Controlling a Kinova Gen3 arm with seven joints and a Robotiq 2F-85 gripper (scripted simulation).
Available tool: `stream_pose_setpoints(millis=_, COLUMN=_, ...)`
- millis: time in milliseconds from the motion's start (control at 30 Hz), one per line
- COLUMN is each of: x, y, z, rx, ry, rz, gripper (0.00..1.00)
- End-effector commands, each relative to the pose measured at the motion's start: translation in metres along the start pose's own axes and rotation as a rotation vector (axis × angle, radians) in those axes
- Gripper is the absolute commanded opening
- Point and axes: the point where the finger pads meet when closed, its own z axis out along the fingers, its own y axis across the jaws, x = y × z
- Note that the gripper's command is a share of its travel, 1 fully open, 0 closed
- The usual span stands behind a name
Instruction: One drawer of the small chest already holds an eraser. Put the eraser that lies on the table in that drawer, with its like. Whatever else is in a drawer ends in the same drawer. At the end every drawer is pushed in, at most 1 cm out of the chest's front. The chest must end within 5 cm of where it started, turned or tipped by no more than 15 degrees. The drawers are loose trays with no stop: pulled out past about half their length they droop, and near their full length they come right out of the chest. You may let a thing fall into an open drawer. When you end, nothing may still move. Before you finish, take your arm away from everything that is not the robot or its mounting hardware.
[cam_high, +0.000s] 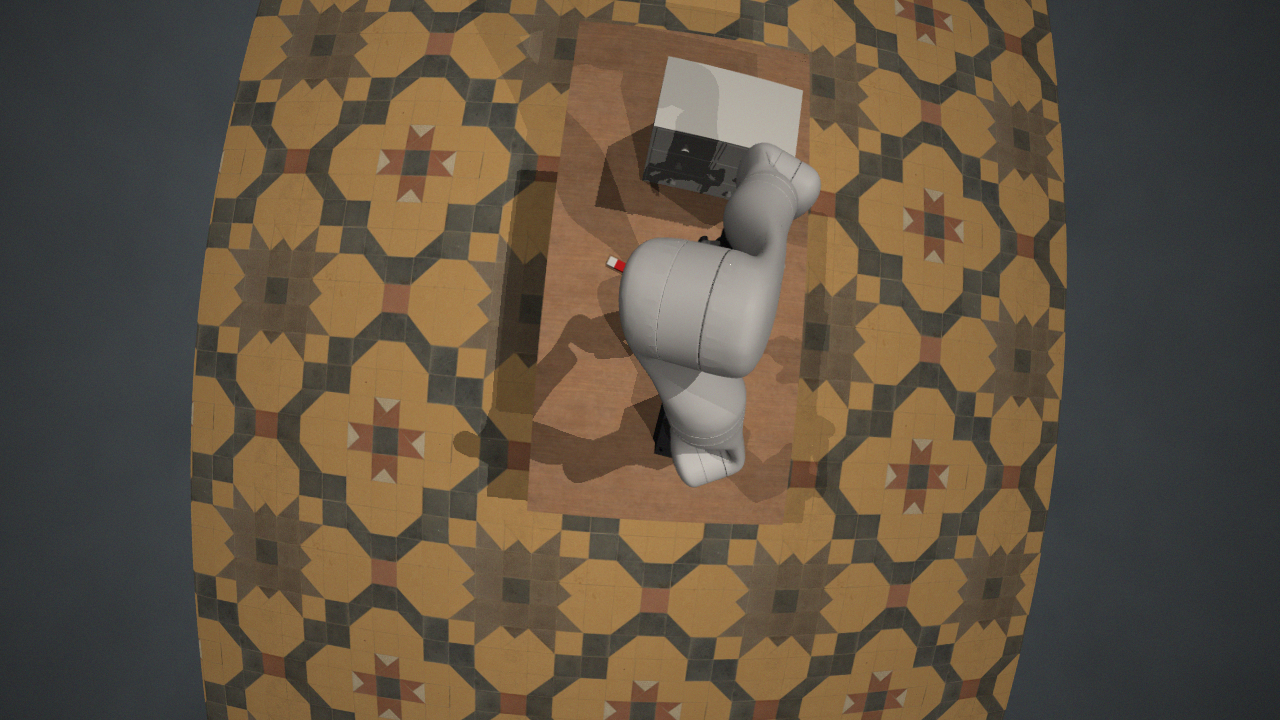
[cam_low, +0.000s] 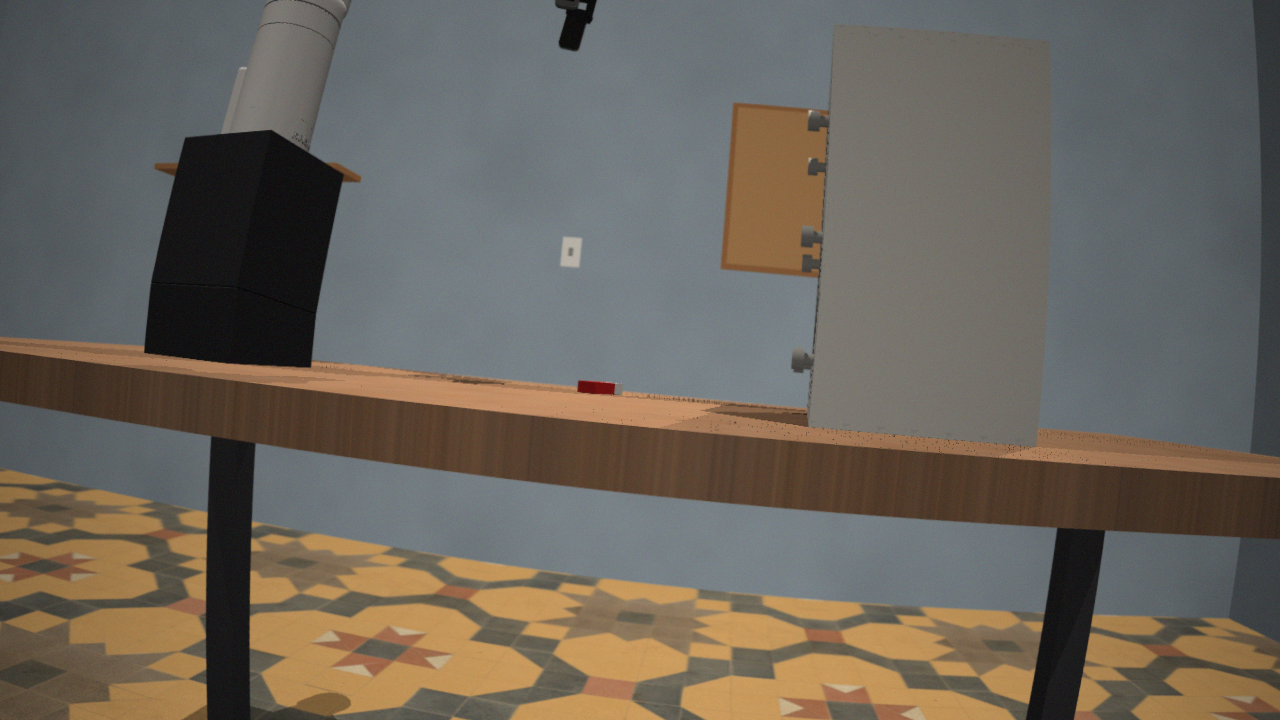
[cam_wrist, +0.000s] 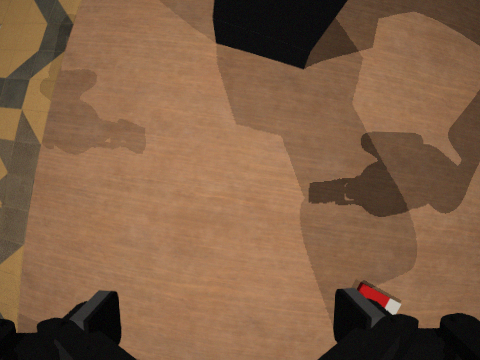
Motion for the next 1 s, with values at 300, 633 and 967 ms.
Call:
stream_pose_setpoints(millis=300, x=0.0, y=-0.009, z=-0.006, rx=-0.011, ry=-0.028, rz=0.034, gripper=1.0)
stream_pose_setpoints(millis=633, x=-0.001, y=-0.018, z=-0.012, rx=-0.024, ry=-0.058, rz=0.069, gripper=1.0)
stream_pose_setpoints(millis=967, x=-0.002, y=-0.025, z=-0.017, rx=-0.033, ry=-0.083, rz=0.098, gripper=1.0)
